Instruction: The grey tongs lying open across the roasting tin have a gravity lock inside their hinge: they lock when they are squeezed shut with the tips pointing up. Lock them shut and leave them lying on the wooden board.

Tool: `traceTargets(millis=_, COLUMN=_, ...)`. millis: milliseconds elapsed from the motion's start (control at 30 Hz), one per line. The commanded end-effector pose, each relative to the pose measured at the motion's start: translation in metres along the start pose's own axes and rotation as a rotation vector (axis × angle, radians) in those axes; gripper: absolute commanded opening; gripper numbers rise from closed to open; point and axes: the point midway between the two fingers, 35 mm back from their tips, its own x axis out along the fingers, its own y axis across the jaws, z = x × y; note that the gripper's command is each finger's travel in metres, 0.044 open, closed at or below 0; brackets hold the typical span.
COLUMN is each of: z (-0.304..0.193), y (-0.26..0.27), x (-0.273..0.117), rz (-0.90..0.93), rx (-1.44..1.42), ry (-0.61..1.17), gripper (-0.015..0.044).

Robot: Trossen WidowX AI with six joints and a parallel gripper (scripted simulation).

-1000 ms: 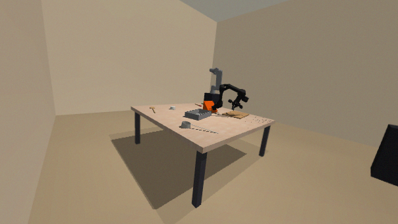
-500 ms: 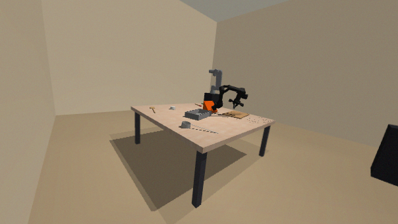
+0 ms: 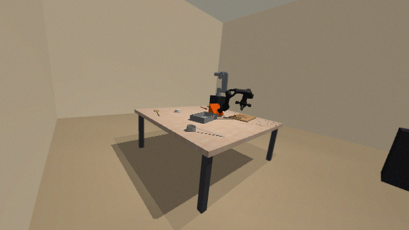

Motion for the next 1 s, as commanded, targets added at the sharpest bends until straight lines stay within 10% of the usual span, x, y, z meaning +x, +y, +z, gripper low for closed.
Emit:
traceTargets(millis=0, z=-0.003, y=0.001, x=-0.002, rz=0.027, rx=0.015, ry=0.001, gripper=-0.015)
traceTargets(millis=967, z=0.01, y=-0.025, x=0.008, rz=-0.211, rx=-0.026, ry=0.127, gripper=-0.015)
